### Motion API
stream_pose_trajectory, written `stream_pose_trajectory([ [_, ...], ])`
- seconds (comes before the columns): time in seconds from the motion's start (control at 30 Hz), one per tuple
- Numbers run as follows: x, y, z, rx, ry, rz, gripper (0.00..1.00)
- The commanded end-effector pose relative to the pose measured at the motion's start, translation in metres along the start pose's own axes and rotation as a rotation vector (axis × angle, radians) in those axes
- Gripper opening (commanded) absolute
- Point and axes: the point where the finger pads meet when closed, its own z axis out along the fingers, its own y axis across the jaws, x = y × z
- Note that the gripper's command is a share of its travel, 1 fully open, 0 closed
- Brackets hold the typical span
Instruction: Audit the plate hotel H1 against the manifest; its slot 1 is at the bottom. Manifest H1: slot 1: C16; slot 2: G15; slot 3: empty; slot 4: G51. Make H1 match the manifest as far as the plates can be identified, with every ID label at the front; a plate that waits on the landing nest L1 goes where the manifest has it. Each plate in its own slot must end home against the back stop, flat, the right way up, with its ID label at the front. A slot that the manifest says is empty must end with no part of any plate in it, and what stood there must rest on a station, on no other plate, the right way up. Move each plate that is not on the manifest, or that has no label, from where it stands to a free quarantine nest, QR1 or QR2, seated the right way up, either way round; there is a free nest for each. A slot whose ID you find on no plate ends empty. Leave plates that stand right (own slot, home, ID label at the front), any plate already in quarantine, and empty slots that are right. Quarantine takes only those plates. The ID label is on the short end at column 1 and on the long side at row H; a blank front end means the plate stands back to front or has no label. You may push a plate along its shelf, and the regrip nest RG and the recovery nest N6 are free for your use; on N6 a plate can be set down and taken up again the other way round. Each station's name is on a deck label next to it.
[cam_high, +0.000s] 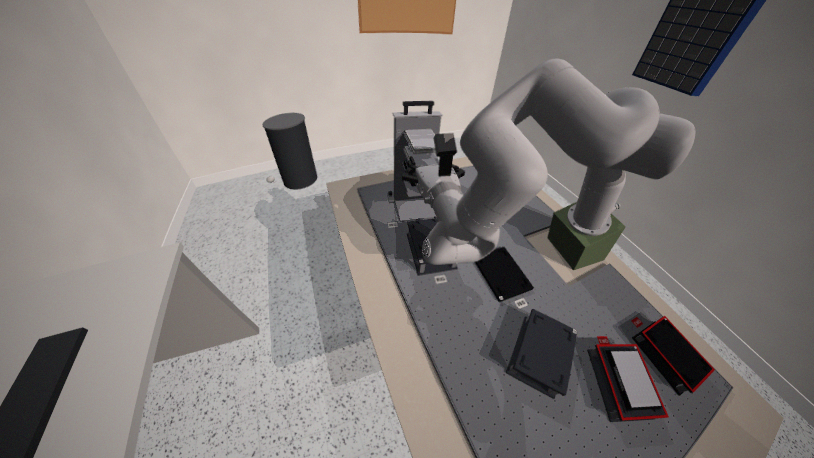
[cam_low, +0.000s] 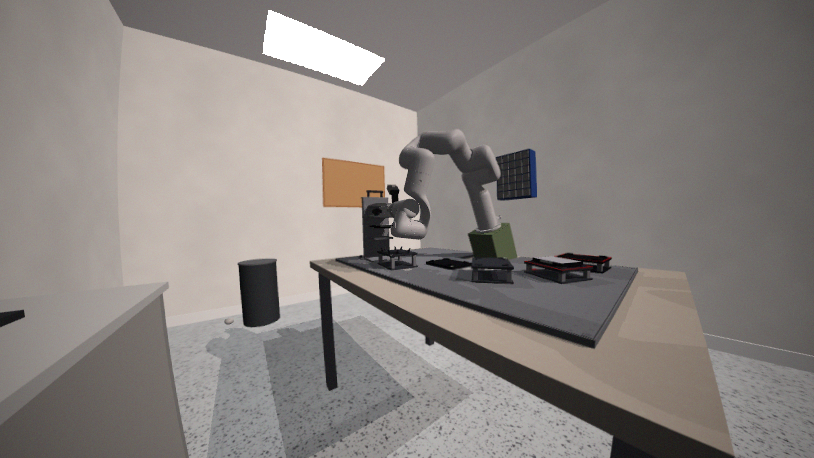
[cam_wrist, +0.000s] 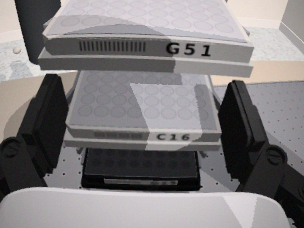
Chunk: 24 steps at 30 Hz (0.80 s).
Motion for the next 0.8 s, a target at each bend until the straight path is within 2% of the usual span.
stream_pose_trajectory([
  [0.0,0.0010,-0.0004,0.0014,0.000,0.001,0.003,1.00],
  [0.57,0.0009,-0.0005,0.0013,0.000,0.000,0.003,1.00],
  [0.6,0.0009,-0.0004,0.0007,0.000,0.001,0.003,0.00],
  [0.77,0.0009,-0.0004,0.0007,0.000,0.001,0.003,0.00],
])
